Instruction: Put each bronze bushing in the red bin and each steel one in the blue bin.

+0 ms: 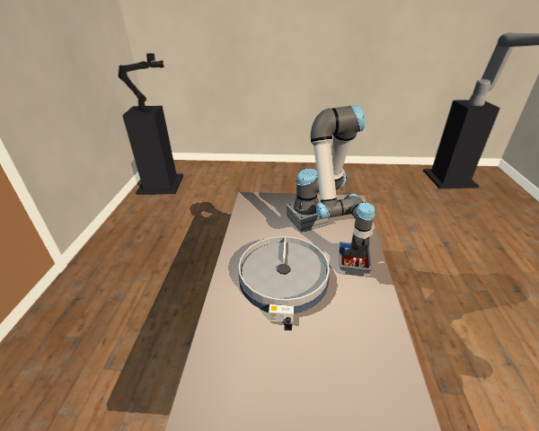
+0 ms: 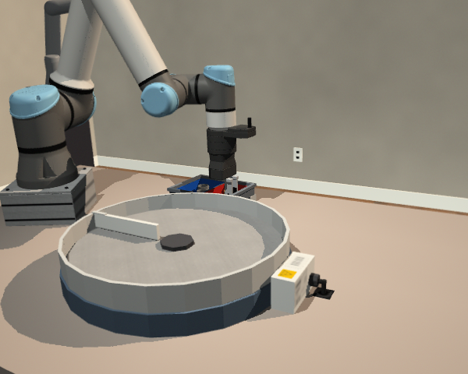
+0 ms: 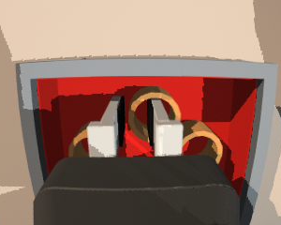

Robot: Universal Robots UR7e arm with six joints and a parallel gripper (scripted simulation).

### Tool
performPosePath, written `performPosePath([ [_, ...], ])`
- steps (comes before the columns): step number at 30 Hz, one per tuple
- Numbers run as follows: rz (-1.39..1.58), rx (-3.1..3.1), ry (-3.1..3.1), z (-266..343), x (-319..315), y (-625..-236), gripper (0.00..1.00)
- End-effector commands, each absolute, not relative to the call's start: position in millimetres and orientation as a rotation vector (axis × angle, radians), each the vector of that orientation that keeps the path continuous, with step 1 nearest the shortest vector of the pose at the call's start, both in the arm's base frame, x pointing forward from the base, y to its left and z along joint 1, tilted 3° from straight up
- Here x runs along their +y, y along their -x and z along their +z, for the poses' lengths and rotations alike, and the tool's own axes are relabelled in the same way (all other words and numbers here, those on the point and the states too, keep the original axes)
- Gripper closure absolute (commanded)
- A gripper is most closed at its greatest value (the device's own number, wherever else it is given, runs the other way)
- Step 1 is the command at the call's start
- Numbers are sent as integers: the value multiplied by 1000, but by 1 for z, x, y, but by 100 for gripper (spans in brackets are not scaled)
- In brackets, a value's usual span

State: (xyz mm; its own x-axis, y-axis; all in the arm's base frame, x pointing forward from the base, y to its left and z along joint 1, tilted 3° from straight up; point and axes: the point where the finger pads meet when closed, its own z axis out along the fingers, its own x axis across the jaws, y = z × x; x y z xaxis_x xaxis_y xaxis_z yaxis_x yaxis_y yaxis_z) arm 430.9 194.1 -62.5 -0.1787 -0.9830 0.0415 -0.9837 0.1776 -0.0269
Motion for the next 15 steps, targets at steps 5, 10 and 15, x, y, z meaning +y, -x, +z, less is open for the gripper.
performPosePath([
  [5,75,-2400,-2005,-61,194,-431,58],
  [10,75,-2400,-2005,-59,194,-431,58],
  [15,75,-2400,-2005,-58,195,-431,58],
])
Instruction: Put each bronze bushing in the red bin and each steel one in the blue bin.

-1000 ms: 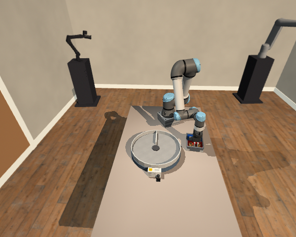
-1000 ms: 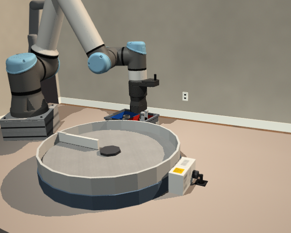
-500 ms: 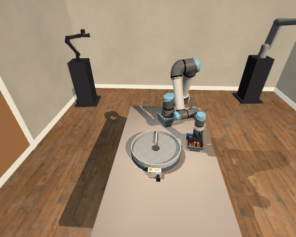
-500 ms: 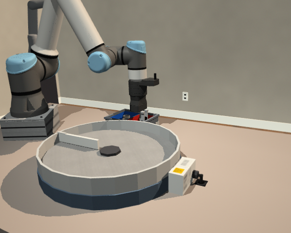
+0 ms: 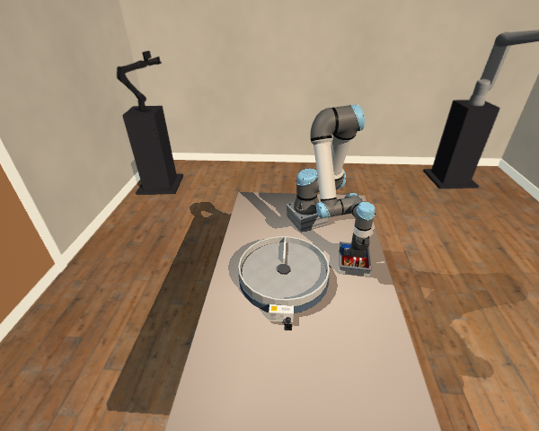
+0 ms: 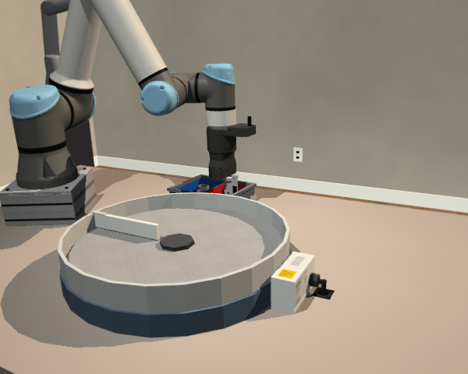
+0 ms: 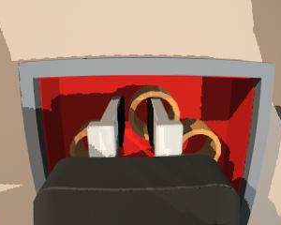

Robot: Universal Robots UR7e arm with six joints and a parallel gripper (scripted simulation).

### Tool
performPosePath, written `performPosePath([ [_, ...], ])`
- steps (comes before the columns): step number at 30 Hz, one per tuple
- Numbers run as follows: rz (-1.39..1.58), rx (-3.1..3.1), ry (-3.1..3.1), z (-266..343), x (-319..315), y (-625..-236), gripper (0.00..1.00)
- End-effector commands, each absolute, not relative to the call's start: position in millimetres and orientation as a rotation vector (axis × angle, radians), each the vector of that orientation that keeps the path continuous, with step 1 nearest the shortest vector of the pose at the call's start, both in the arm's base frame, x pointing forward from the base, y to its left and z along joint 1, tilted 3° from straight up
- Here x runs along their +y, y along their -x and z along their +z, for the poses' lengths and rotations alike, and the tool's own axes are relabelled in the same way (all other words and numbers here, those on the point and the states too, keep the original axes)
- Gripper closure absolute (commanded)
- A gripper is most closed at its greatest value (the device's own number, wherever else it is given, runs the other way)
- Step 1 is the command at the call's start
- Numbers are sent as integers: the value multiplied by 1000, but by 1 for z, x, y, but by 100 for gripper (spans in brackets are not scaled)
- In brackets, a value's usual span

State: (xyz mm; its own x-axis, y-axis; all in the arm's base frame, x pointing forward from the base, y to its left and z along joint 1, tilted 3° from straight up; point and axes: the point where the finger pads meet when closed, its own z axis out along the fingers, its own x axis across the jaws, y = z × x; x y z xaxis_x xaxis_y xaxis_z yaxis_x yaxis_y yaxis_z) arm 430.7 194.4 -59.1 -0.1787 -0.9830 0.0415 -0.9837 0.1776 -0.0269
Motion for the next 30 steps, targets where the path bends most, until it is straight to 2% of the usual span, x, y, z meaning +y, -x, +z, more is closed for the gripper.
performPosePath([
  [1,75,-2400,-2005,-57,195,-431,58],
  [30,75,-2400,-2005,-49,195,-431,58],
])
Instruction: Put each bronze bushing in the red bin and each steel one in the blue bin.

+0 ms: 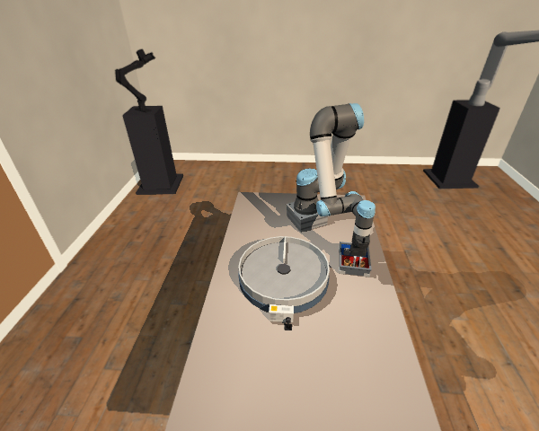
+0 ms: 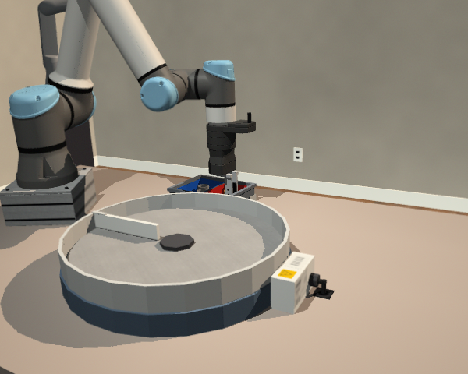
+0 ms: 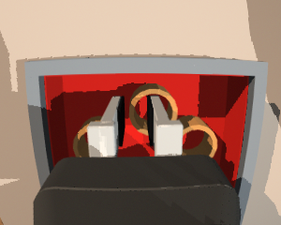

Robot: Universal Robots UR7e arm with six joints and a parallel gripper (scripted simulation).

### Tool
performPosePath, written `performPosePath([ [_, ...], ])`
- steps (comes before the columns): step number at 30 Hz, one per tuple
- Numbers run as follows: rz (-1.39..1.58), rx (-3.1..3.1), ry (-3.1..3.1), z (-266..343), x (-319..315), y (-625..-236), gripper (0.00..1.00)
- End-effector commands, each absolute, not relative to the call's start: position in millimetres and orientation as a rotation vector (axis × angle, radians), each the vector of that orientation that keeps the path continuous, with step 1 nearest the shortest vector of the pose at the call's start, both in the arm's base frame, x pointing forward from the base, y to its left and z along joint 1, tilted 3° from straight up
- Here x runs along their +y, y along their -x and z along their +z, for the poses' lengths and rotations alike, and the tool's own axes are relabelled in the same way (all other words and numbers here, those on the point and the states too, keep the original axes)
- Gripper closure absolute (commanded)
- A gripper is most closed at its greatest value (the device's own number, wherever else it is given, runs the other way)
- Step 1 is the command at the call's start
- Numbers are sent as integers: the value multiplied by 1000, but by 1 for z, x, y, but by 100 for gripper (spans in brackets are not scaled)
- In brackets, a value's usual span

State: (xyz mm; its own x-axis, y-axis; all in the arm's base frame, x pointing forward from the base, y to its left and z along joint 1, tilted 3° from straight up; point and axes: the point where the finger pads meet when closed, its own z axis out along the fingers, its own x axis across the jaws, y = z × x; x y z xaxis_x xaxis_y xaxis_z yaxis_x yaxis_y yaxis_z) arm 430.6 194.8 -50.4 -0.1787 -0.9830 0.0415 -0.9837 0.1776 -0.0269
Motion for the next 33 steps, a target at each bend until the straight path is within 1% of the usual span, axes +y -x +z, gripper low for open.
performPosePath([
  [1,75,-2400,-2005,-49,195,-431,58],
  [33,75,-2400,-2005,-41,195,-431,58],
])
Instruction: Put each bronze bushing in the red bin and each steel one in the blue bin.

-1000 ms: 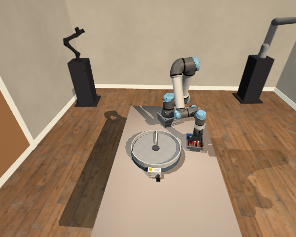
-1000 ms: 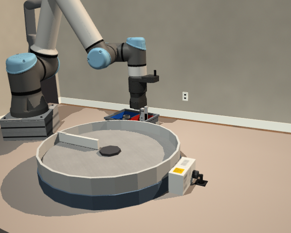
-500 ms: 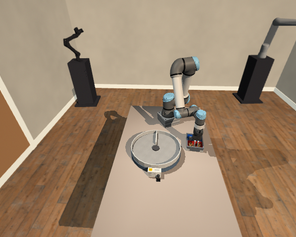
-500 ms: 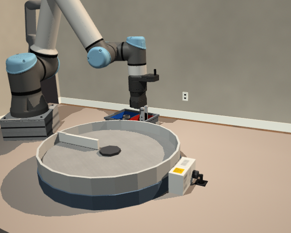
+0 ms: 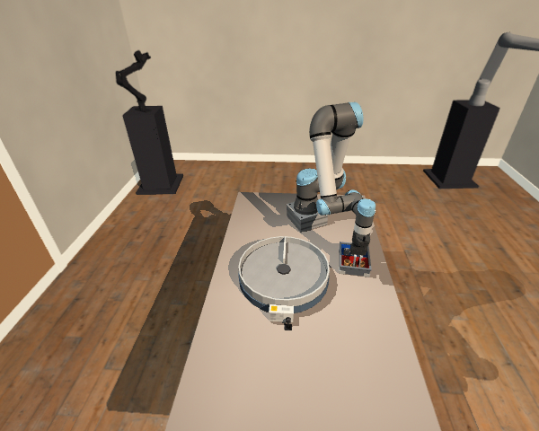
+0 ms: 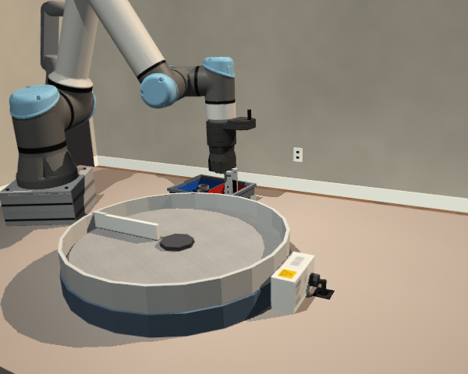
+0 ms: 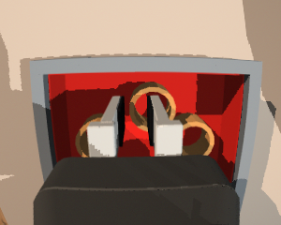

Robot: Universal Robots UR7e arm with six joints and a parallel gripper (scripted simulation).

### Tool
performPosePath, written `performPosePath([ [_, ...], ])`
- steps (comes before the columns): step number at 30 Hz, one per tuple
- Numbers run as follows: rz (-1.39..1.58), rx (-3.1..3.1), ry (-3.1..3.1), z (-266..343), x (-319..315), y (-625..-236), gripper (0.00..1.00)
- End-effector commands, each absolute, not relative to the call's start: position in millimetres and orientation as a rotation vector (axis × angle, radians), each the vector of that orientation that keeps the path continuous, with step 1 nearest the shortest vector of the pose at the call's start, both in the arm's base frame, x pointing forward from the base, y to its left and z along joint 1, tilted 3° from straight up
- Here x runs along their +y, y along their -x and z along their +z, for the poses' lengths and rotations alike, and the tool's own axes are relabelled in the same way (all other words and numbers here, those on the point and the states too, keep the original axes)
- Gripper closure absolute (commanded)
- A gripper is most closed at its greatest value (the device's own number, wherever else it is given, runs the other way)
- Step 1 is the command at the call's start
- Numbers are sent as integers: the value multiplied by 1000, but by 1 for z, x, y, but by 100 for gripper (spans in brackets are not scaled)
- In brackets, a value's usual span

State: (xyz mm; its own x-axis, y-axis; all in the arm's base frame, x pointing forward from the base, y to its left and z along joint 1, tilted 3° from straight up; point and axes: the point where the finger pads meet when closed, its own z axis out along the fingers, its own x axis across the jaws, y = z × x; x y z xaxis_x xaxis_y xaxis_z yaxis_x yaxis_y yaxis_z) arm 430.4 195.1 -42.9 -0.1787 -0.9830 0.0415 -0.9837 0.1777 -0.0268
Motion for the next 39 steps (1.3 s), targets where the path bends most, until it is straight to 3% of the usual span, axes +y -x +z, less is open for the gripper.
performPosePath([
  [1,75,-2400,-2005,-40,195,-431,58],
  [17,75,-2400,-2005,-37,195,-431,58],
  [32,75,-2400,-2005,66,200,-429,58],
  [39,75,-2400,-2005,66,200,-429,58],
])
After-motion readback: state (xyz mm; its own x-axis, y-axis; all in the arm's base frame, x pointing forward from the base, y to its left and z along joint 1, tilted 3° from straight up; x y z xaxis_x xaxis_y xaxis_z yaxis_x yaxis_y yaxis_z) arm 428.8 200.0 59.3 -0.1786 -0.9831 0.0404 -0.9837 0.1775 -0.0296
